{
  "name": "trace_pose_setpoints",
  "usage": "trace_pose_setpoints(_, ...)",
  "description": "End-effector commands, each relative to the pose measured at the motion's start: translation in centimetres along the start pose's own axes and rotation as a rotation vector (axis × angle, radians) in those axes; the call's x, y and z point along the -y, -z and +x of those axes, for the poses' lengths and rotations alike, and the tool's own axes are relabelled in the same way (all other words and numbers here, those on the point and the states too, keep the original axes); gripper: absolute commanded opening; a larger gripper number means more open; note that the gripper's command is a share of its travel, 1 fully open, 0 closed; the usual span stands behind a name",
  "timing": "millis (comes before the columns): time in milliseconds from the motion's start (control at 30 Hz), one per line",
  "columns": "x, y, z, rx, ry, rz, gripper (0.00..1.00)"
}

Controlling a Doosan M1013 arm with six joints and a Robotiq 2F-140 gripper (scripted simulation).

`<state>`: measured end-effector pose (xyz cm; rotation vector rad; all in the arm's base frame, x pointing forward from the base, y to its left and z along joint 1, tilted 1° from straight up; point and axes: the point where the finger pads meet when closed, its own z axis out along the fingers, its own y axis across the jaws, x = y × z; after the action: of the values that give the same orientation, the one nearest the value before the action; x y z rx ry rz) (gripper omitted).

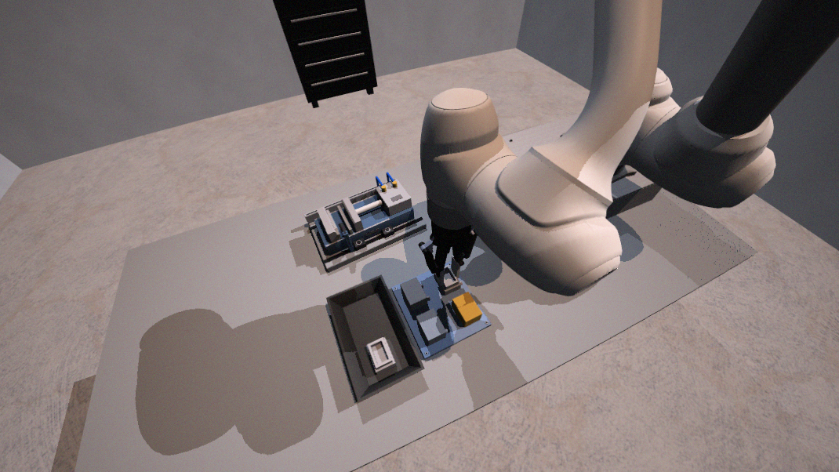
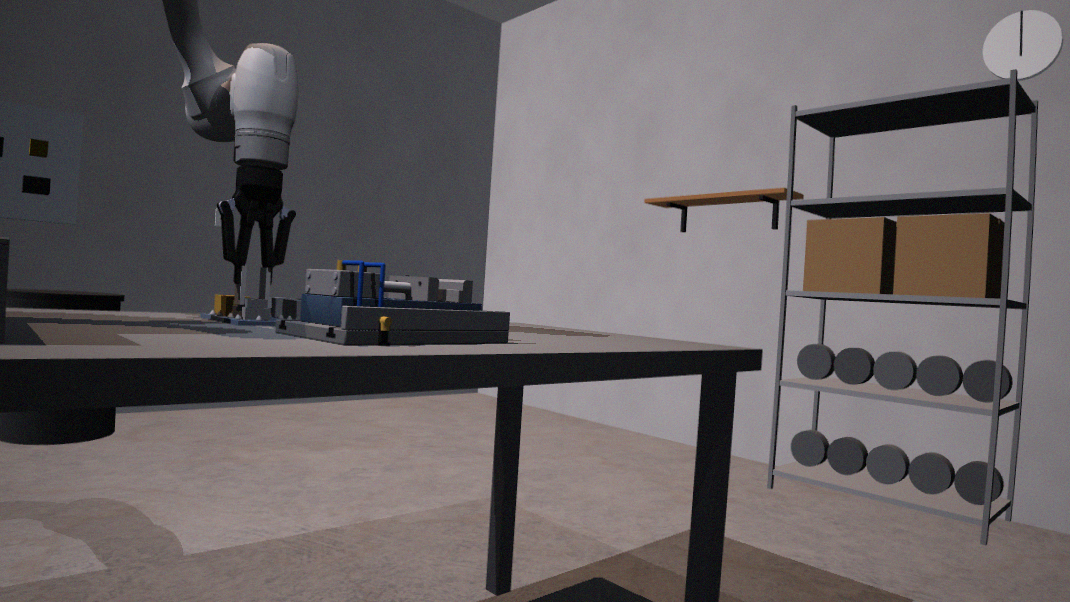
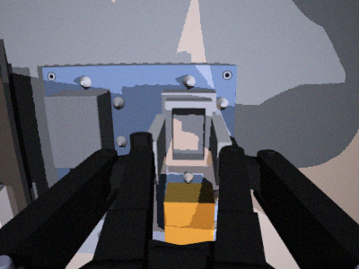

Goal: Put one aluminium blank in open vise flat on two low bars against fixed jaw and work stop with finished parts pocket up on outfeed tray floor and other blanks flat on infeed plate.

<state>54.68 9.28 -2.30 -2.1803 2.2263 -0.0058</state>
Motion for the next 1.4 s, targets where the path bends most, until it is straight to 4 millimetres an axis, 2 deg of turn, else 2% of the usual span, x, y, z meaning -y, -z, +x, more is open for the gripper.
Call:
trace_pose_setpoints(0,0.0,0.0,0.0,0.0,0.0,0.0,0.0)
trace_pose_setpoints(1100,0.0,0.0,0.0,0.0,0.0,0.0,0.0)
trace_pose_setpoints(1367,0.0,1.0,0.0,0.0,0.0,0.0,0.0)
